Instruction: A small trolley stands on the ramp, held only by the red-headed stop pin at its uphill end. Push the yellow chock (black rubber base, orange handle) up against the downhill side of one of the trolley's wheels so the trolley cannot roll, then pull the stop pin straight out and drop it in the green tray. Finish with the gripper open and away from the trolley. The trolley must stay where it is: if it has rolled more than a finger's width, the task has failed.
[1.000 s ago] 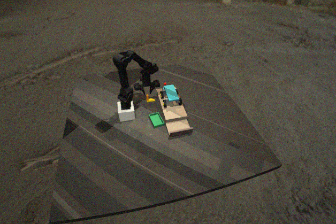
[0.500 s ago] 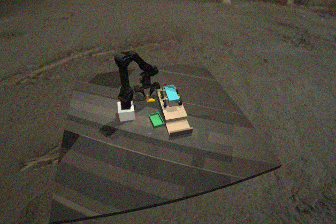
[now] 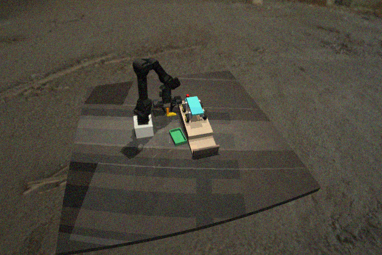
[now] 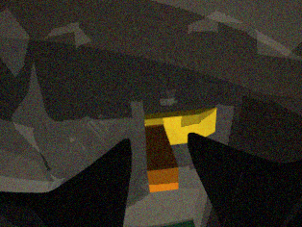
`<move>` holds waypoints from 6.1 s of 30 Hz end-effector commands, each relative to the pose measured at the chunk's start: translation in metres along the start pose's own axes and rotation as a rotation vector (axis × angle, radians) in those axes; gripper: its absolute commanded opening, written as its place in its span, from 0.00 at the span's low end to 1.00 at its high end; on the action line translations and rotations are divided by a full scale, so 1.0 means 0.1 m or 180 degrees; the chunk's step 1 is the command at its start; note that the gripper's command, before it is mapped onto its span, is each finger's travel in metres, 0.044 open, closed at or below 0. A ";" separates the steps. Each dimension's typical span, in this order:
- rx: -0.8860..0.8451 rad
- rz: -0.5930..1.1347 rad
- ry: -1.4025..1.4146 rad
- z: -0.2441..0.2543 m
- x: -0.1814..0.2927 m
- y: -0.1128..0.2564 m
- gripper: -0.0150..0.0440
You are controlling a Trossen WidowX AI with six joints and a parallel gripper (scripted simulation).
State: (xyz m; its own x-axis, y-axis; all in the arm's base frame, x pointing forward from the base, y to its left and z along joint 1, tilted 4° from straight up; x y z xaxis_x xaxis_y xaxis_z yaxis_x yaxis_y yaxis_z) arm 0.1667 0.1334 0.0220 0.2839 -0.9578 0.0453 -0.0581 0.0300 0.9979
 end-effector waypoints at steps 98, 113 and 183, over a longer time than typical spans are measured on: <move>0.0006 0.0018 -0.3712 0.01 0.00 1.45 0.25; 0.0016 0.0017 -0.5283 0.01 0.00 1.45 0.25; 0.0084 0.0033 -1.0100 -0.04 0.62 1.42 0.25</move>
State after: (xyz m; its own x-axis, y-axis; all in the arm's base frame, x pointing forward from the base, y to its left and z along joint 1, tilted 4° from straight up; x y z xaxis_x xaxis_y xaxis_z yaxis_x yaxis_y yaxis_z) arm 0.1780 0.0875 0.1668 -0.2492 0.9668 -0.0572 -0.0575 0.0442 0.9974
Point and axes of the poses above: the point midway between the two fingers, 35 mm back from their tips, its own y axis back along the fingers, its own z axis across the jaws, x = y × z, the point moved 4 cm from there along y, back along the fingers, and after that the axes turned 12 degrees about y, right-handed, at the moved point
